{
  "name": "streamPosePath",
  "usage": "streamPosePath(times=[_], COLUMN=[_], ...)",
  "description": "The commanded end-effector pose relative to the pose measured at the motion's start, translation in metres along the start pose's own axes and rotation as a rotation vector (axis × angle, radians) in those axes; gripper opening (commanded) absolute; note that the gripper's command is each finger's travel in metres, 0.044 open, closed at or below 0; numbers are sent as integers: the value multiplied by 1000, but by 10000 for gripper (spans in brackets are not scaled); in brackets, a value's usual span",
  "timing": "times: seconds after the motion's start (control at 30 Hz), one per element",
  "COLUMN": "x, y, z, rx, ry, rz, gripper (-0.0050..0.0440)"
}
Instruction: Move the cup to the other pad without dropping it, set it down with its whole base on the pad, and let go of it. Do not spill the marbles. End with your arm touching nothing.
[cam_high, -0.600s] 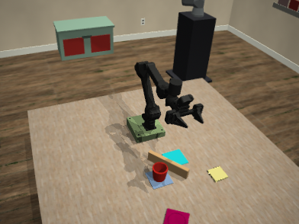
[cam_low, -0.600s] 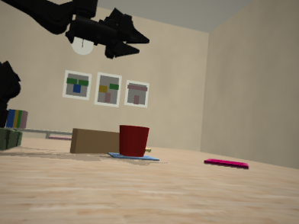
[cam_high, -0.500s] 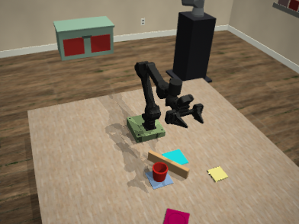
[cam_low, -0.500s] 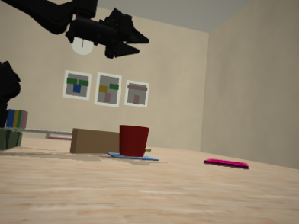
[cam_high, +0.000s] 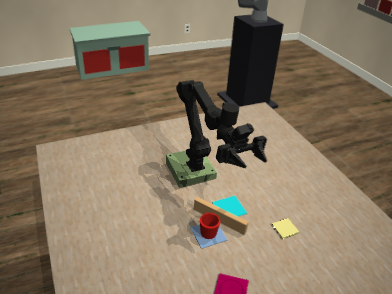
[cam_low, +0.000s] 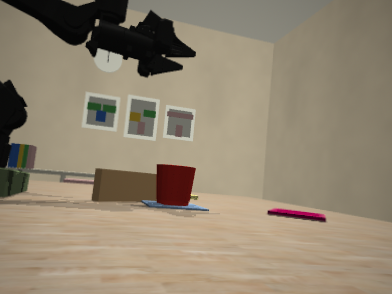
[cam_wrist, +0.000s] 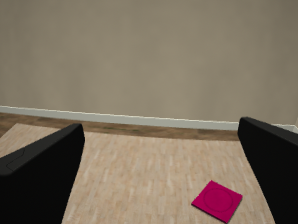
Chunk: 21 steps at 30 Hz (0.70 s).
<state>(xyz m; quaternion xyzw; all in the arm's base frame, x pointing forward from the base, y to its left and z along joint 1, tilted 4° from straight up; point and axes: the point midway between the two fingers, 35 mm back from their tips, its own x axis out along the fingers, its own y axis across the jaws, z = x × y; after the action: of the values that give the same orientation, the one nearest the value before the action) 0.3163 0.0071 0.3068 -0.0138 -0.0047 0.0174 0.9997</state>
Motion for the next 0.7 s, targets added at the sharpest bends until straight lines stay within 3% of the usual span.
streamPosePath(times=[0.0,0.3,0.67], x=[6,19,24], y=[-5,-27,-47], z=[-9,-50,-86], rx=[50,297,513], ry=[59,305,509], rz=[-14,-113,-241], gripper=[352,148,148])
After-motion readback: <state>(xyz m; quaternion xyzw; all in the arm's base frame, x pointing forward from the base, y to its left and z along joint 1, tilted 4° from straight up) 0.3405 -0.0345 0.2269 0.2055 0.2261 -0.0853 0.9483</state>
